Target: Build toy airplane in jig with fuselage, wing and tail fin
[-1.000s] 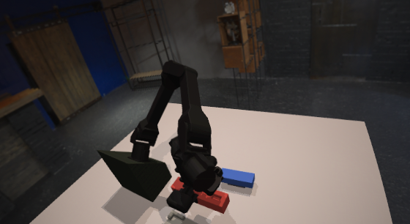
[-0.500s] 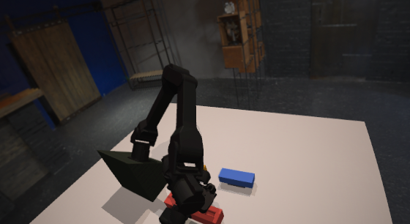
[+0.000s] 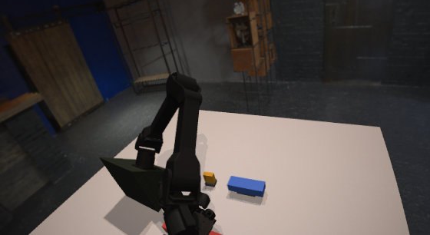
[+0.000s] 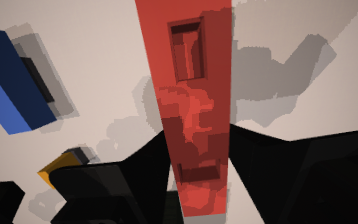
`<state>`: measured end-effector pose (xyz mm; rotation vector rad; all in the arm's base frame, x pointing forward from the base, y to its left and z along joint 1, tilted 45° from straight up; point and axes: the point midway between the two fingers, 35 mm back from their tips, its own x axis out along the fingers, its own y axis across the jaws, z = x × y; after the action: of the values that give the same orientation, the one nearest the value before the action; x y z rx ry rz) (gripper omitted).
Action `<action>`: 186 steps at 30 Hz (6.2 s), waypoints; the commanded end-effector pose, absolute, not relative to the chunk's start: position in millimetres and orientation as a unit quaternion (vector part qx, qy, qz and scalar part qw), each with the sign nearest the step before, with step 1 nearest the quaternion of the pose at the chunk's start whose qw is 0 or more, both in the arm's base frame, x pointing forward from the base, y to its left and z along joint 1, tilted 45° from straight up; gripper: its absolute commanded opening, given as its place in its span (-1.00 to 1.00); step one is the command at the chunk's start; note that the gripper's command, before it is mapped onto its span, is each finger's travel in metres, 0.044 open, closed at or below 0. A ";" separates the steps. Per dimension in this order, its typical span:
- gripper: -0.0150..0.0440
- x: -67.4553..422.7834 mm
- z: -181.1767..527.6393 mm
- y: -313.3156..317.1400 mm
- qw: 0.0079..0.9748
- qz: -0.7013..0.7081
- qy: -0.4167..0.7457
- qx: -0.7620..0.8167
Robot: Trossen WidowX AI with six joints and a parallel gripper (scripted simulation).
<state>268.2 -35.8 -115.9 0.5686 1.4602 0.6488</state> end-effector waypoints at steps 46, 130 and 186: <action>0.17 266.8 -149.9 -16.7 0.663 0.289 0.645 0.247; 1.00 330.6 65.1 136.8 0.665 0.300 0.640 0.243; 0.08 330.3 24.5 178.2 0.664 0.300 0.640 0.244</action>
<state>330.5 178.2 25.4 0.5500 1.4425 0.6827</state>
